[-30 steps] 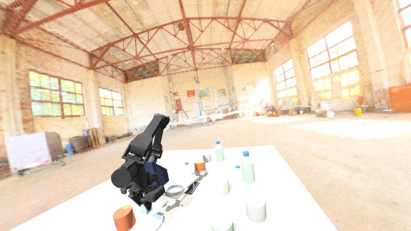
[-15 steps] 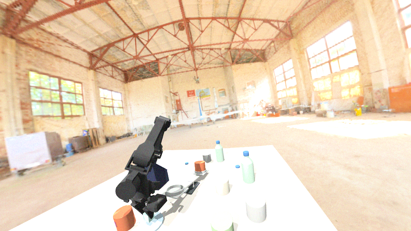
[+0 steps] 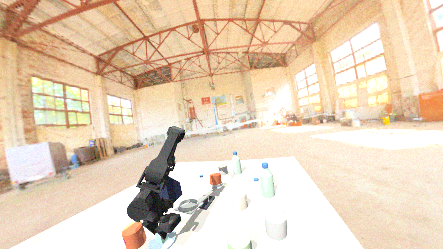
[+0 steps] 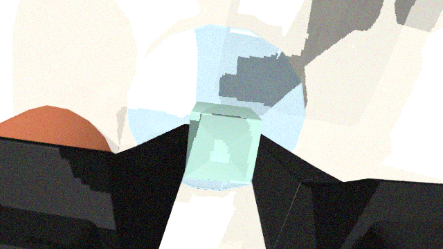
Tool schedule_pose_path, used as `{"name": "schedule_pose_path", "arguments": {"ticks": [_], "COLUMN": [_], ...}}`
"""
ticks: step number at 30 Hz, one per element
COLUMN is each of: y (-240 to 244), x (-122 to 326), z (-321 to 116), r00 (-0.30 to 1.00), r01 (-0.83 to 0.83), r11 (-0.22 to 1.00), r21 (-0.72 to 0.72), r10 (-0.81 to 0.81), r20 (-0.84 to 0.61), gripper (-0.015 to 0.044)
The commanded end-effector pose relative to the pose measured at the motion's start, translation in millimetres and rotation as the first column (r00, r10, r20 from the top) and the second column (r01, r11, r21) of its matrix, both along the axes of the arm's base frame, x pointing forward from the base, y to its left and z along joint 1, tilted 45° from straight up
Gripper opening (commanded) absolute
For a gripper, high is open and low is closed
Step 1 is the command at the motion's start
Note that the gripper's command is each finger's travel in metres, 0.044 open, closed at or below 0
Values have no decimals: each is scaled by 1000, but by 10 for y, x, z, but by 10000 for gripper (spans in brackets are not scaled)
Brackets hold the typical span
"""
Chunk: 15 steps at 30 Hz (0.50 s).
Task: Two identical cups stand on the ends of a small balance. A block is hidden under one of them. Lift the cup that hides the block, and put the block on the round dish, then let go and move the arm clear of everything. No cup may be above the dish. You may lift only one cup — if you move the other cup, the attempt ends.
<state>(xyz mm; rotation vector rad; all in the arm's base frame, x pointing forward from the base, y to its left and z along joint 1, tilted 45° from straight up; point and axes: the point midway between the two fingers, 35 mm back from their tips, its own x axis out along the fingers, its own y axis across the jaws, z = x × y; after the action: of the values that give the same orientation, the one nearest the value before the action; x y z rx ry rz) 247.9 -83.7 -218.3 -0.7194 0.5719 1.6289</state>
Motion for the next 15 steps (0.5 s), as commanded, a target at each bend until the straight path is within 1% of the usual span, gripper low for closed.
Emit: {"name": "schedule_pose_path", "arguments": {"ticks": [1,13,14,15], "y": [-2,-14,-51,-110], "x": [5,15,45,93], "z": [3,7,21,47], "r00": [1000,1000,1000,1000], "r01": [0,2,11,24], "r11": [1000,1000,1000,999], "r21": [-1,-5,-20,-42], "r10": [0,-2,-11,-24], "r20": [1,1,2,3], "gripper": [105,420,440,440]}}
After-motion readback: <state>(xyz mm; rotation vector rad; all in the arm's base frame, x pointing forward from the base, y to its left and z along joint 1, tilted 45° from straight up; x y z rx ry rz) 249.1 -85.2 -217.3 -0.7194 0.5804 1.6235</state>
